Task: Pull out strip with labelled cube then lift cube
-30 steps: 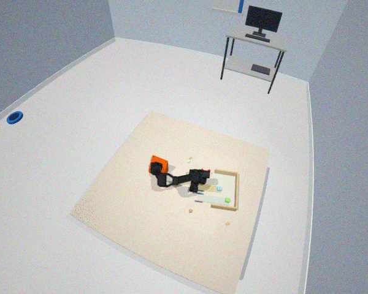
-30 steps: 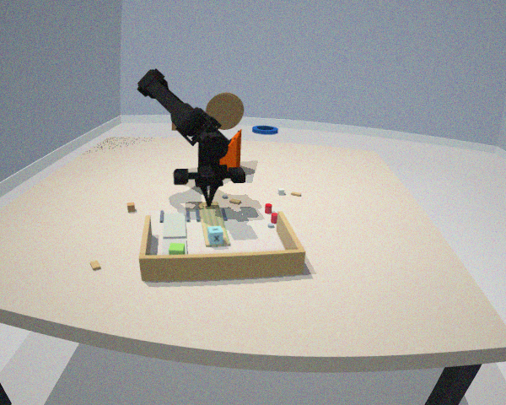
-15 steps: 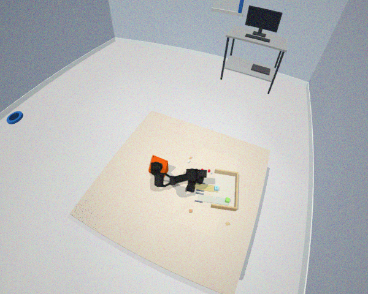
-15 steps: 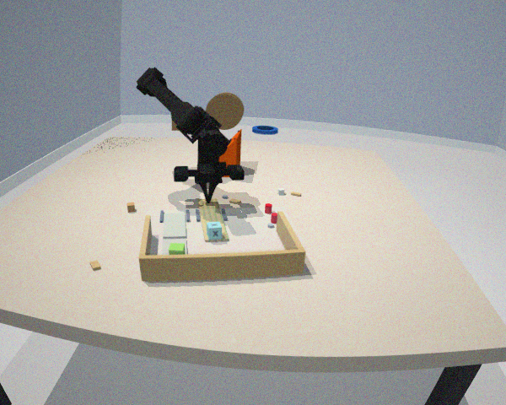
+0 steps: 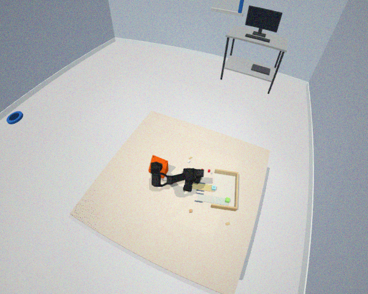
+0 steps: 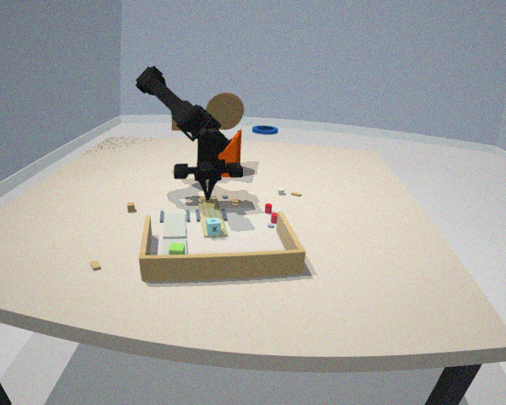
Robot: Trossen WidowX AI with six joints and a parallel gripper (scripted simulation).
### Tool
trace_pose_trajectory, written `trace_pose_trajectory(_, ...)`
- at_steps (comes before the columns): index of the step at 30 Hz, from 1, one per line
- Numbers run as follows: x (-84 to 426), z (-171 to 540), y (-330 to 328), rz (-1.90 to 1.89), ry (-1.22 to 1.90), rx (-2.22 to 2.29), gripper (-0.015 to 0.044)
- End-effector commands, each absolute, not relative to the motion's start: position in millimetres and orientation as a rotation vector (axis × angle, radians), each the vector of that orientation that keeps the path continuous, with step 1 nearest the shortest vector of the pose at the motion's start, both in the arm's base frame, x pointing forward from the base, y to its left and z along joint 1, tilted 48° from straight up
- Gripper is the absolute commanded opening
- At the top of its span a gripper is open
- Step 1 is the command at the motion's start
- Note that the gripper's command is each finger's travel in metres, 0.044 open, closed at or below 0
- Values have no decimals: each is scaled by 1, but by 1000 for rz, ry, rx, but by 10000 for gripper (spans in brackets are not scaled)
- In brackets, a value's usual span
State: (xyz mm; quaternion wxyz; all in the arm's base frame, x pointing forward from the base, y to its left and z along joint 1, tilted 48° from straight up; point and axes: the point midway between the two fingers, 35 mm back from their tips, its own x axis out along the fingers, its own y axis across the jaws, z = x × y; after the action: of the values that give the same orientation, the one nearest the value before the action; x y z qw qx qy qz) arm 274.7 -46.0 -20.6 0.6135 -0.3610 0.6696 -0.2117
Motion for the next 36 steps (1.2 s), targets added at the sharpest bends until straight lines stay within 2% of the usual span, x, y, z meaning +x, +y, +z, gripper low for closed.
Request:
trace_pose_trajectory(1,260,-24,-50,-489,1573,-836,0)
trace_pose_trajectory(36,215,-17,-56,-489,1576,-838,0)
